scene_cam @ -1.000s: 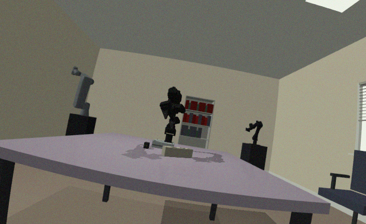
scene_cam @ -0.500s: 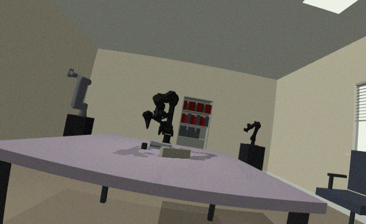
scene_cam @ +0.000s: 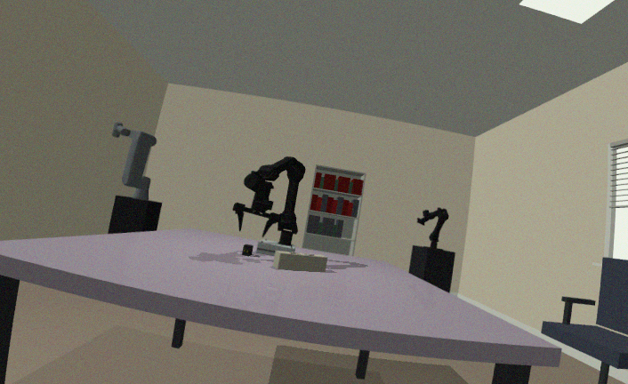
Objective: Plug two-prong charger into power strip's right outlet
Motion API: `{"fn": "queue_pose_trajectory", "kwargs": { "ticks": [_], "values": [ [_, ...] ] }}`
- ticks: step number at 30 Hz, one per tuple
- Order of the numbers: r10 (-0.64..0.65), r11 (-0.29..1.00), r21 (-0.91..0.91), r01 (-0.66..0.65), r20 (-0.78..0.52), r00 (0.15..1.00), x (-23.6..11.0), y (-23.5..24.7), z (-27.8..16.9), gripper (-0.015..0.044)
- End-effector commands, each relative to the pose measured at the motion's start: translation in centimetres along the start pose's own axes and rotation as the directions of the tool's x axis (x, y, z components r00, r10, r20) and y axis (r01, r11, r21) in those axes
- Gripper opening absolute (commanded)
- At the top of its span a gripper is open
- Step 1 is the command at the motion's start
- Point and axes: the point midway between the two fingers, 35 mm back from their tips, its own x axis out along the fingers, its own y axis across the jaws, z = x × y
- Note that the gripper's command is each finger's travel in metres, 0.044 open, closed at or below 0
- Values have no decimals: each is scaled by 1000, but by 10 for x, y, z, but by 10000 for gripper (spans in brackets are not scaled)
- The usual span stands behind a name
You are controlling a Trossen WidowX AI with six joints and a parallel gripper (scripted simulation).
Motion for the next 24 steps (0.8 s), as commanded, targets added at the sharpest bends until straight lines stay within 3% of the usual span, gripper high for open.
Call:
{"fn": "queue_pose_trajectory", "kwargs": {
  "ticks": [1,10,24],
  "values": [
    [31,995,95,-24,-66,997,7,0,-25,440],
    [113,951,305,-54,-181,977,13,6,-75,440],
    [120,946,319,-54,-189,975,28,7,-81,440]
  ]
}}
